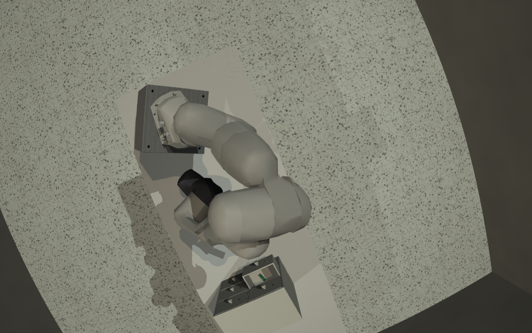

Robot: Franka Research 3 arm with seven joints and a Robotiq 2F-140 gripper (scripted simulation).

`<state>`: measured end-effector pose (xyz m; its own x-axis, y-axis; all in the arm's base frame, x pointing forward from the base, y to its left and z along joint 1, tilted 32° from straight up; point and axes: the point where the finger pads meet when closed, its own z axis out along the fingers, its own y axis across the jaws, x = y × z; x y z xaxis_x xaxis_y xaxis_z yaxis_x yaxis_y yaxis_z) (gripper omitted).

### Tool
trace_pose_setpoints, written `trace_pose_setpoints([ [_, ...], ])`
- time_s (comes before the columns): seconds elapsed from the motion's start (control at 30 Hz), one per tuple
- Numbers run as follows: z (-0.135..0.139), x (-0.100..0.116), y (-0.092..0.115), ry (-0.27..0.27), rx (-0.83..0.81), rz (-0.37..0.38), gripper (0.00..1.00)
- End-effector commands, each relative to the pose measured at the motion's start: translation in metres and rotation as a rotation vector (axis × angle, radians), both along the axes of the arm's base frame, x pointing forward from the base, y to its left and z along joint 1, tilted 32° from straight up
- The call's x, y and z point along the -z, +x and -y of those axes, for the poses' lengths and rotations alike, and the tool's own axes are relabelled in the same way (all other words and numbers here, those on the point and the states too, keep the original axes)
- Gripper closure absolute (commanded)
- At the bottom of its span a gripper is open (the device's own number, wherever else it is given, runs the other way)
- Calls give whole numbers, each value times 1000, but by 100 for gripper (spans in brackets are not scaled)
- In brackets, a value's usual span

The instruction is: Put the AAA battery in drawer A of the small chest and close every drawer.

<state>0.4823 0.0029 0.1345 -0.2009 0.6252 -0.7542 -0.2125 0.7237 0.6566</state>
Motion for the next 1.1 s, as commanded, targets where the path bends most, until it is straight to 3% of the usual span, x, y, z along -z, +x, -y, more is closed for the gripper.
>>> trace_pose_setpoints([
  [0.0, 9, 0, 4, -124, 64, 66, 0],
  [0.03, 20, 11, 3, -160, 126, 57, 0],
  [0.13, 20, 11, 3, -160, 126, 57, 0],
  [0.23, 34, 27, -1, -213, 206, 35, 0],
  [0.4, 41, 35, -4, -243, 243, 20, 0],
  [0.43, 41, 35, -4, -243, 243, 20, 100],
  [1.07, 41, 35, -4, -243, 243, 20, 100],
])
